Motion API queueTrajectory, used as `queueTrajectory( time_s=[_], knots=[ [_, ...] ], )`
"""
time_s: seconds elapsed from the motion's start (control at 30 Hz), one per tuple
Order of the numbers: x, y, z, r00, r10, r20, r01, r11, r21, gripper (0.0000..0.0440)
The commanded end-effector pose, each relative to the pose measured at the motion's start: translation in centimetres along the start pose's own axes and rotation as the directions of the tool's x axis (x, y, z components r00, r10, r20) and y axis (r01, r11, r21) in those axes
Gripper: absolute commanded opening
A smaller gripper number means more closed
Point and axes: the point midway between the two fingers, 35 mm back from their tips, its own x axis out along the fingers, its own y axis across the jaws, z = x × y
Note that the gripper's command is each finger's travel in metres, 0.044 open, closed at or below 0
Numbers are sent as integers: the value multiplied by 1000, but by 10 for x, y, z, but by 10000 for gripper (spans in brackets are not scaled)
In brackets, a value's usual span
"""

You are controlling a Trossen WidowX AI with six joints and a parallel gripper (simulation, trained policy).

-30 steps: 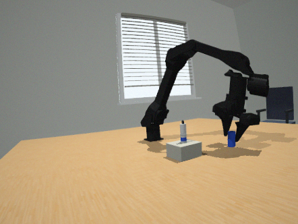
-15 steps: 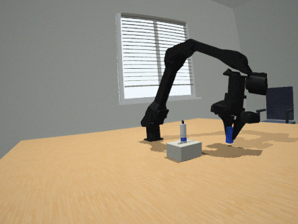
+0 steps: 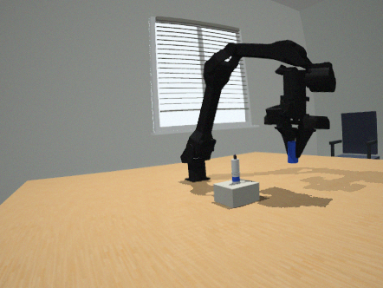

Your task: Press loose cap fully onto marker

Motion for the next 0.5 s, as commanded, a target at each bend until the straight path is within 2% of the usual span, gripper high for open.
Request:
queueTrajectory(
  time_s=[0.0,0.47],
  knots=[
    [-13,0,15,1000,11,-5,-11,1000,12,75],
    [-37,-15,74,999,-23,-28,25,997,75,54]
  ],
)
